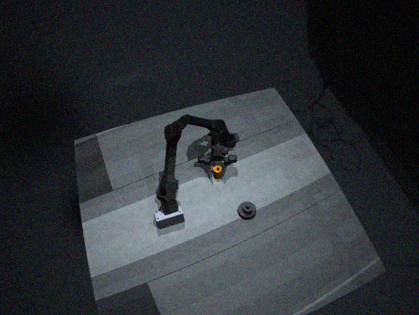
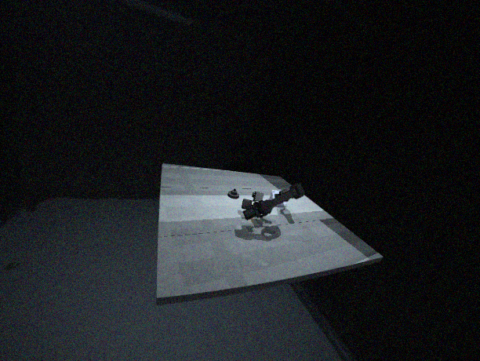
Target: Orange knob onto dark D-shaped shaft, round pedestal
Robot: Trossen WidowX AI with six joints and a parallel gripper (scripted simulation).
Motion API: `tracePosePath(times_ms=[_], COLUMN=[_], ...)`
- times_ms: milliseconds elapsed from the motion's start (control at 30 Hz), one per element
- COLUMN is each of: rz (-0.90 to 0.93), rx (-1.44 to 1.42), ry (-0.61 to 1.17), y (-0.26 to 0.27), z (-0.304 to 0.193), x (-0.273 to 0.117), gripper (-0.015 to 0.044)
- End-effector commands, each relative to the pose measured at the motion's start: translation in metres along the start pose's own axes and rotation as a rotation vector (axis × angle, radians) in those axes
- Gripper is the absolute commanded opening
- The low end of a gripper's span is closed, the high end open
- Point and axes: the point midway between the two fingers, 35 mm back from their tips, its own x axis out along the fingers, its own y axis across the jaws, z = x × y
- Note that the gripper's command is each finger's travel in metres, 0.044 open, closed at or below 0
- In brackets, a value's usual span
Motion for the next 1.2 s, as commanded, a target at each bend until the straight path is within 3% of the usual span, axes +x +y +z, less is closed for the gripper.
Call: tracePosePath(times_ms=[0, 267, 500, 700, 967, 1167], rz=[0.000, 0.000, 0.000, -0.008, -0.188, -0.072], rx=[0.000, 0.000, 0.000, 0.000, -0.012, 0.008], ry=[0.000, 0.000, 0.000, 0.010, 0.559, 1.039], y=[0.000, 0.000, 0.000, 0.000, -0.005, 0.000], z=[0.000, 0.000, 0.000, 0.001, 0.040, 0.078], x=[0.000, 0.000, 0.000, 0.000, -0.007, -0.034], gripper=[0.0260, 0.0260, 0.0440, 0.0440, 0.0440, 0.0440])
